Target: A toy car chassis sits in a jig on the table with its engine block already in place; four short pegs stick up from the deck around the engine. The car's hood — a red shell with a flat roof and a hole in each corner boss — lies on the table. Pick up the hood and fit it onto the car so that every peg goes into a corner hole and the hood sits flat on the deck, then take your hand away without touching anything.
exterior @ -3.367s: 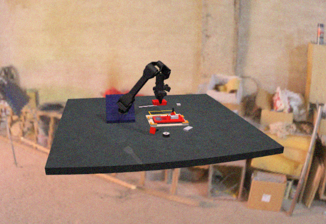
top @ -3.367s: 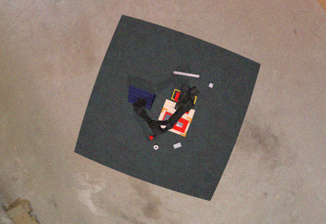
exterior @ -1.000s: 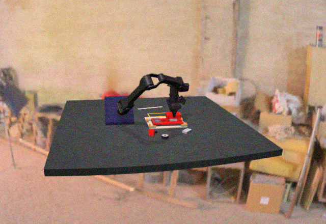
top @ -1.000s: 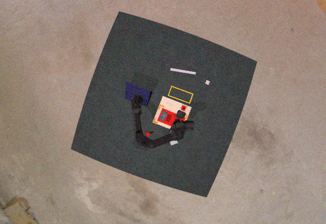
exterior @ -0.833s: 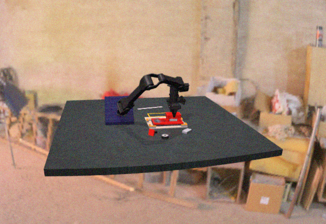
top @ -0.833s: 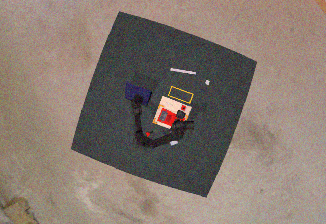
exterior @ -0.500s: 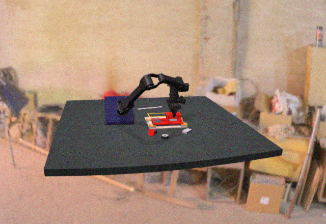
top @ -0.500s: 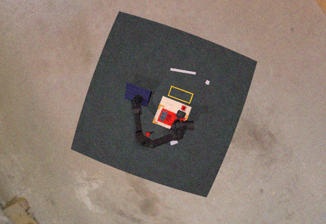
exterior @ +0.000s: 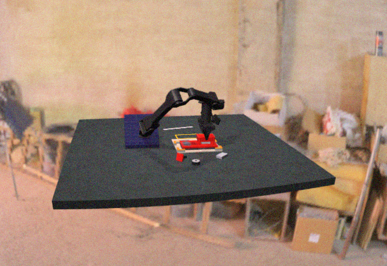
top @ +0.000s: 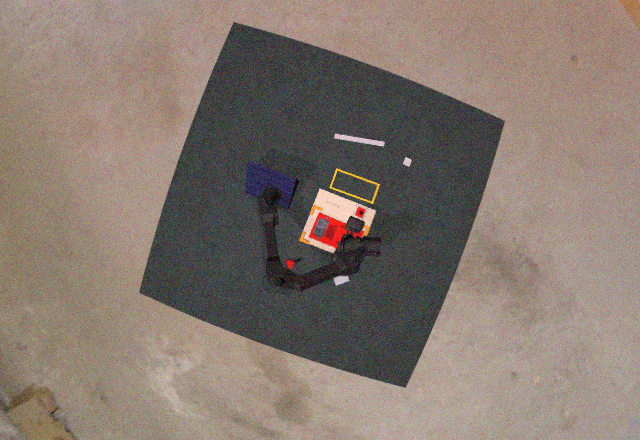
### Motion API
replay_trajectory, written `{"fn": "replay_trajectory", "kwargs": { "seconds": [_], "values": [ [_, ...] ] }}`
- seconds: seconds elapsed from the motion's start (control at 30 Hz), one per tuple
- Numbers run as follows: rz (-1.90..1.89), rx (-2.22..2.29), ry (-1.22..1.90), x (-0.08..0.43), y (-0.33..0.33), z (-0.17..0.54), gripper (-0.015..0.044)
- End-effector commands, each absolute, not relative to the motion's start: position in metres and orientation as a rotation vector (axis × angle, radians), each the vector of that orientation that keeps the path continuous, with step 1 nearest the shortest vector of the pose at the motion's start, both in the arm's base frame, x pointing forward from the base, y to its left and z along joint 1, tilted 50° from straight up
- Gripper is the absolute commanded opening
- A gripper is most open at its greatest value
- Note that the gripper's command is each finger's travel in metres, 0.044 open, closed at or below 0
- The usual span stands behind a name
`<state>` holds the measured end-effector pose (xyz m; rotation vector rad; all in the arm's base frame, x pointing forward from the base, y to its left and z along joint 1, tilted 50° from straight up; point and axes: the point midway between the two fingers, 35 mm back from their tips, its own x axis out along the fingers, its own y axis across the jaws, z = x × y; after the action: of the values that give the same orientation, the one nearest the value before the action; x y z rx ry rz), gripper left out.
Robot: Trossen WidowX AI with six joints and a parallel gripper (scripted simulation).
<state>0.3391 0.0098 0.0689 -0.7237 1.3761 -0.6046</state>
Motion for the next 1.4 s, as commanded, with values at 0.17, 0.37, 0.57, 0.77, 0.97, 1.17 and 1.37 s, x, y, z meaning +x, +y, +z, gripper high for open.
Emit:
{"fn": "replay_trajectory", "kwargs": {
  "seconds": [0.17, 0.37, 0.57, 0.77, 0.97, 1.17, 1.37],
  "values": [
    [-0.603, -0.729, 1.373, 0.340, 0.007, 0.068, 0.0000],
    [-0.603, -0.729, 1.373, 0.340, 0.006, 0.066, 0.0000],
    [-0.603, -0.729, 1.373, 0.340, 0.004, 0.065, 0.0000],
    [-0.604, -0.730, 1.373, 0.341, 0.002, 0.064, 0.0000],
    [-0.604, -0.730, 1.372, 0.341, 0.001, 0.062, 0.0000],
    [-0.604, -0.730, 1.372, 0.341, -0.001, 0.061, 0.0000],
    [-0.605, -0.728, 1.373, 0.341, -0.001, 0.061, 0.0000]
  ]
}}
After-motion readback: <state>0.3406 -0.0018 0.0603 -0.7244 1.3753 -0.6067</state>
